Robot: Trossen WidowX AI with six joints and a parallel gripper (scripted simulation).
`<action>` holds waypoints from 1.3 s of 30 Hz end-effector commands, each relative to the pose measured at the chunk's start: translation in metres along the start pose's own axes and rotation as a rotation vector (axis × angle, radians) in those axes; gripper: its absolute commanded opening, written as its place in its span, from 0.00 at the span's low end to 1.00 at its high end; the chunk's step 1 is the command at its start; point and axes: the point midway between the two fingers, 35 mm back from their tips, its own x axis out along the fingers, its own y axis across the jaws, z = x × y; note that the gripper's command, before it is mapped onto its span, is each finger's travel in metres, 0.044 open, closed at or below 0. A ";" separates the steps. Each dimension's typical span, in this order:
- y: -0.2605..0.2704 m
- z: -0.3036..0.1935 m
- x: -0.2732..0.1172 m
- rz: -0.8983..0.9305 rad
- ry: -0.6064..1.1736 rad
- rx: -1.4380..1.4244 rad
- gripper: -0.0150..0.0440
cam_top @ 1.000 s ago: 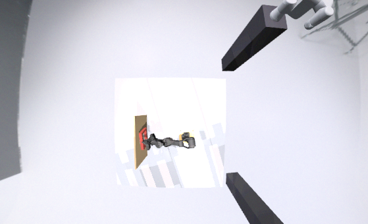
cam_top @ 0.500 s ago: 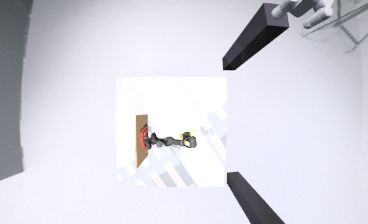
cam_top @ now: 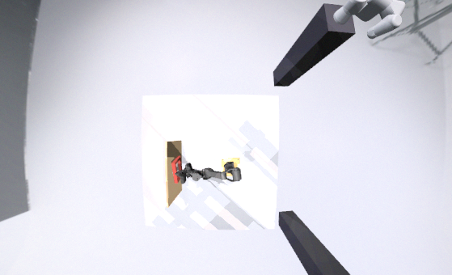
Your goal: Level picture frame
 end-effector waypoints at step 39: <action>-0.006 0.000 0.000 0.010 0.000 -0.005 0.25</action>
